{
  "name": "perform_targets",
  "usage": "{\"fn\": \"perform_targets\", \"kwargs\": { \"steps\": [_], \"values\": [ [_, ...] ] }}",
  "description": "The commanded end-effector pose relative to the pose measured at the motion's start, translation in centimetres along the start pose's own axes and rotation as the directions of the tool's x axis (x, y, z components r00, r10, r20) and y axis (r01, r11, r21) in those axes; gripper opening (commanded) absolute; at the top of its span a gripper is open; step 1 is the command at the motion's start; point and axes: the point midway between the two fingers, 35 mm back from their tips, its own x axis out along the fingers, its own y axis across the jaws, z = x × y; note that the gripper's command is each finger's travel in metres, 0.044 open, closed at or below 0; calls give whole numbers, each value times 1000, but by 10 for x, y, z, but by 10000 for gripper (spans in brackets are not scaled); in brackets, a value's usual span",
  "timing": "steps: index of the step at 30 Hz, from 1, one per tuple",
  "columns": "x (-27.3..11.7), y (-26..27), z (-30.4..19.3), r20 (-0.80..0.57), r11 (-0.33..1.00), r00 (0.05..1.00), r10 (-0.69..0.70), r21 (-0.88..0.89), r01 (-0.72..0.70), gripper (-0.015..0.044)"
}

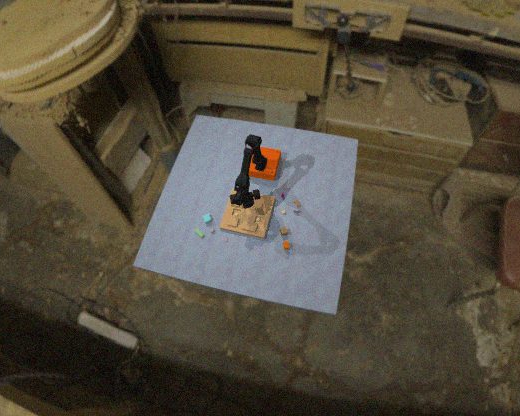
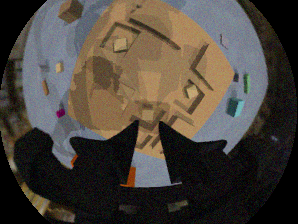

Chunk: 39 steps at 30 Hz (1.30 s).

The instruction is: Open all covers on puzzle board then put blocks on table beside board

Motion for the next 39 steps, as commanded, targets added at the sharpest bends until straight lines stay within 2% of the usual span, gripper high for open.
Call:
{"fn": "perform_targets", "kwargs": {
  "steps": [1,39],
  "values": [
    [2,1,-1,-3,1000,1000,3,-5,-3,144],
    [14,1,-1,-3,1000,1000,3,-5,-3,144]
  ]
}}
